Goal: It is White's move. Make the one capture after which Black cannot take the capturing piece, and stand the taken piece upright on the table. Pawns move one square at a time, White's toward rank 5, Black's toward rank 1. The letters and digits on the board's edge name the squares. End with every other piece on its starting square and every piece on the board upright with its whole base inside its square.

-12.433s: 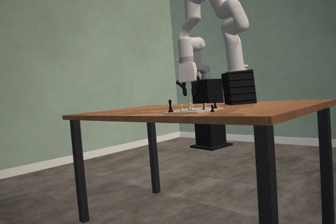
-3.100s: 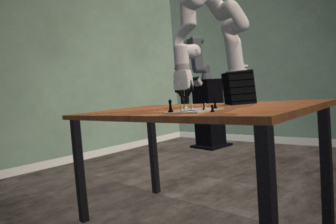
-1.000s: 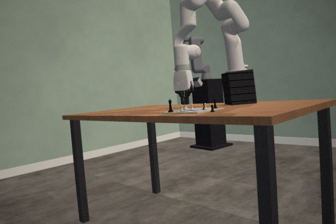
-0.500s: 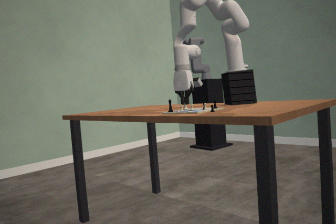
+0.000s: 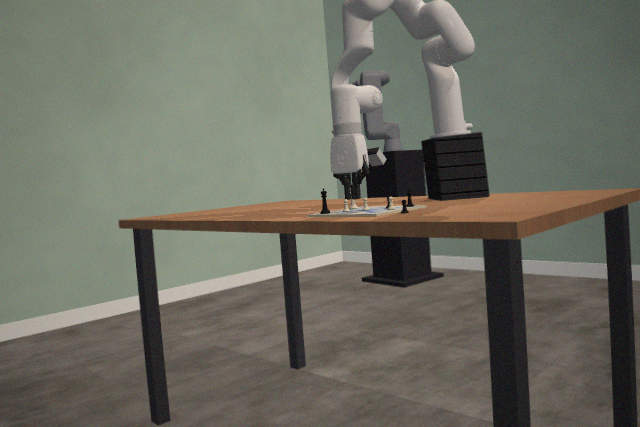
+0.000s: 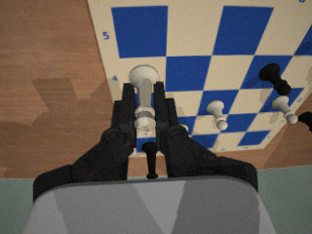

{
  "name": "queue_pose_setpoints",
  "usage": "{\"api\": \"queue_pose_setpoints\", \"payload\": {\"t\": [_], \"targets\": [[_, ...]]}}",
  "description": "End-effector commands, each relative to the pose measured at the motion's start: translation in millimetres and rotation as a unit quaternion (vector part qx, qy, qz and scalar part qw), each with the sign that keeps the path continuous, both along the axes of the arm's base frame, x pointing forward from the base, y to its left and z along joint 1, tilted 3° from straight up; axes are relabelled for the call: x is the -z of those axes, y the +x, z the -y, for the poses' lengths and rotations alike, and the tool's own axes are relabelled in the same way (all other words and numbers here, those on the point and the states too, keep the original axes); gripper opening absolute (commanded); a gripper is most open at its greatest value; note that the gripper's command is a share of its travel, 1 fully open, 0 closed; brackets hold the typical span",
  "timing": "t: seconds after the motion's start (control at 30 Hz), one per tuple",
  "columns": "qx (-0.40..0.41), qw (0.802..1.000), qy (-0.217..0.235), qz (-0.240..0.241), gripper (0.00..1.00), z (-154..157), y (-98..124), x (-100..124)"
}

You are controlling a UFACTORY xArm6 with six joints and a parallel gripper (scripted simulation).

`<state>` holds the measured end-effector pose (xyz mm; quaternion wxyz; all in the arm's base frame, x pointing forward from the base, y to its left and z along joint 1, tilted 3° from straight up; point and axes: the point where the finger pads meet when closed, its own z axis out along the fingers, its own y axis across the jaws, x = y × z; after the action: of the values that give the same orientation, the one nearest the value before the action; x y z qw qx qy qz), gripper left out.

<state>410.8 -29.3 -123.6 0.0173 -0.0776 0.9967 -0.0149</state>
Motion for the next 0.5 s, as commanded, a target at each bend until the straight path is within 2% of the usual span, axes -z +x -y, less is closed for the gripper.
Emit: {"api": "queue_pose_setpoints", "payload": {"t": [0.0, 0.23, 0.27, 0.33, 0.37, 0.43, 0.47], "targets": [[0.000, 1.000, 0.000, 0.002, 0.00, 0.1, 1.4, -1.0], [0.000, 1.000, 0.000, 0.002, 0.00, 0.1, 1.4, -1.0], [0.000, 1.000, 0.000, 0.002, 0.08, 0.1, 1.4, -1.0], [0.000, 1.000, 0.000, 0.002, 0.08, 0.1, 1.4, -1.0], [0.000, 1.000, 0.000, 0.002, 0.17, 0.1, 1.4, -1.0], [0.000, 1.000, 0.000, 0.002, 0.17, 0.1, 1.4, -1.0], [0.000, 1.000, 0.000, 0.002, 0.25, 0.1, 1.4, -1.0]]}}
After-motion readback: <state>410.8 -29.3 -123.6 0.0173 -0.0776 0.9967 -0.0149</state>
